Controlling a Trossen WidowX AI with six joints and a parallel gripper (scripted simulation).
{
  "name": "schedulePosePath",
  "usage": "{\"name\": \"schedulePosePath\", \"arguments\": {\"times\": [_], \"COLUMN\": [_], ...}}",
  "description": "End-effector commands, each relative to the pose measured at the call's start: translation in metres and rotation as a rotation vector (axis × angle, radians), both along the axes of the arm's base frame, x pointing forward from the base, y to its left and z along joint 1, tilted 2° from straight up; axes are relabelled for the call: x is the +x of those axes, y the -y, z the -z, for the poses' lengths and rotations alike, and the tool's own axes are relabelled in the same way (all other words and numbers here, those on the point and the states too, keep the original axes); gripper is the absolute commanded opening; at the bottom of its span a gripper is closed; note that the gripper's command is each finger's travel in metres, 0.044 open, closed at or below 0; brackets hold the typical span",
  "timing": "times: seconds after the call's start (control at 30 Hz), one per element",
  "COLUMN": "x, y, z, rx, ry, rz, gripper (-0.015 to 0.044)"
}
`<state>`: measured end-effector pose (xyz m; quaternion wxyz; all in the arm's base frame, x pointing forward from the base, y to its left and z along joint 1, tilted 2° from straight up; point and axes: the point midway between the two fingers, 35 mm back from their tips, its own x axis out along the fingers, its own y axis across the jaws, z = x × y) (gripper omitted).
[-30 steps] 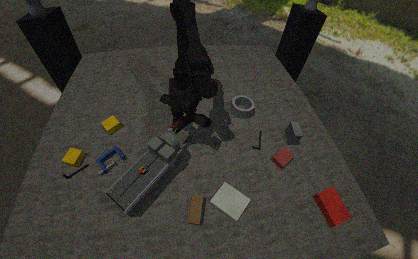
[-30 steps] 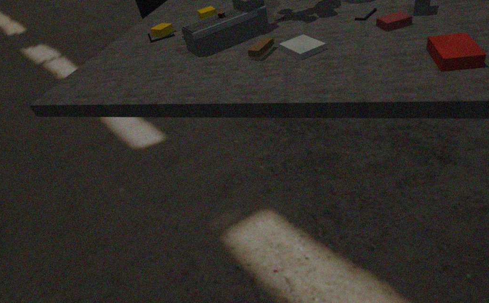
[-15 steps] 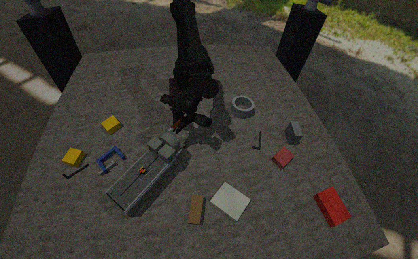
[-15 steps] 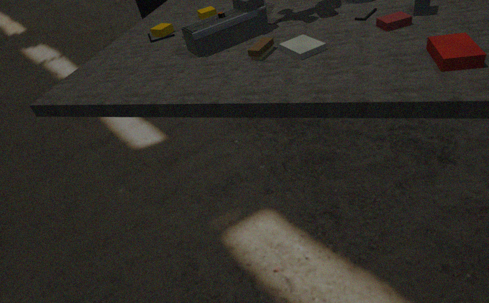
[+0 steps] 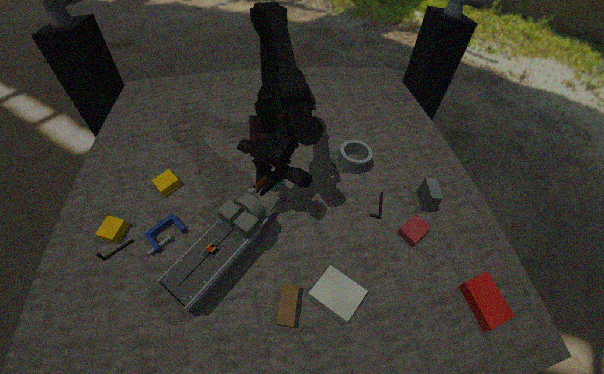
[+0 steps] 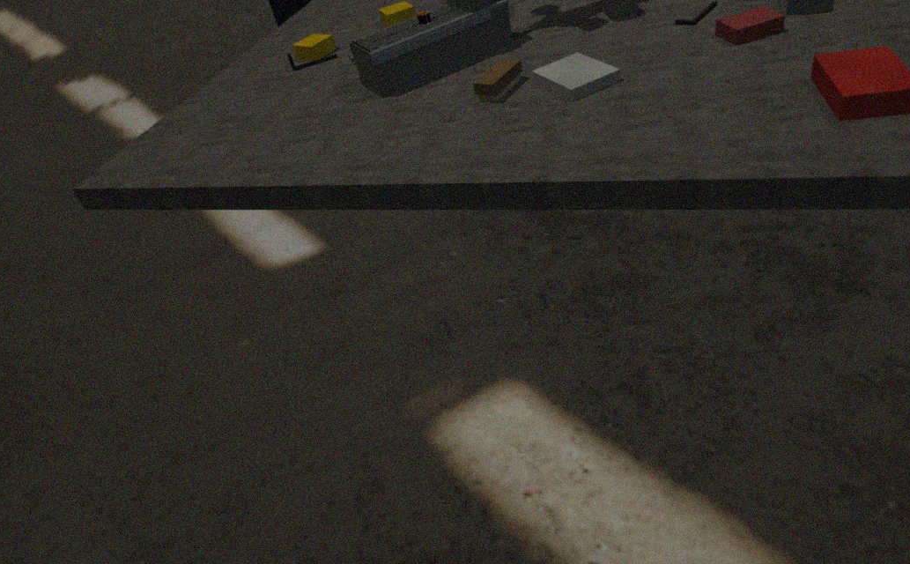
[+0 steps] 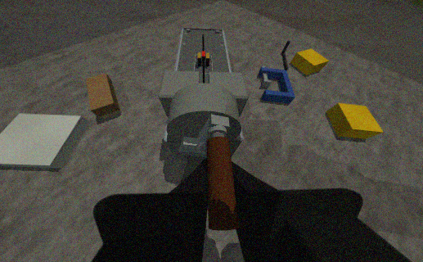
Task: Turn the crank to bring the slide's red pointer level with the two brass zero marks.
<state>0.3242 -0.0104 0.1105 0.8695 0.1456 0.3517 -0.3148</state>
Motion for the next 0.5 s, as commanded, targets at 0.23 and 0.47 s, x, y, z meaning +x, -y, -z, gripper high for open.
{"name": "schedulePosePath", "arguments": {"times": [0.23,0.47], "x": [0.0068,0.0084], "y": [-0.0082,-0.0102], "z": [-0.0033,-0.0029], "rx": [0.014,0.015], "ry": [0.014,0.015], "rz": [-0.014,-0.014], "gripper": [0.0,0.0]}}
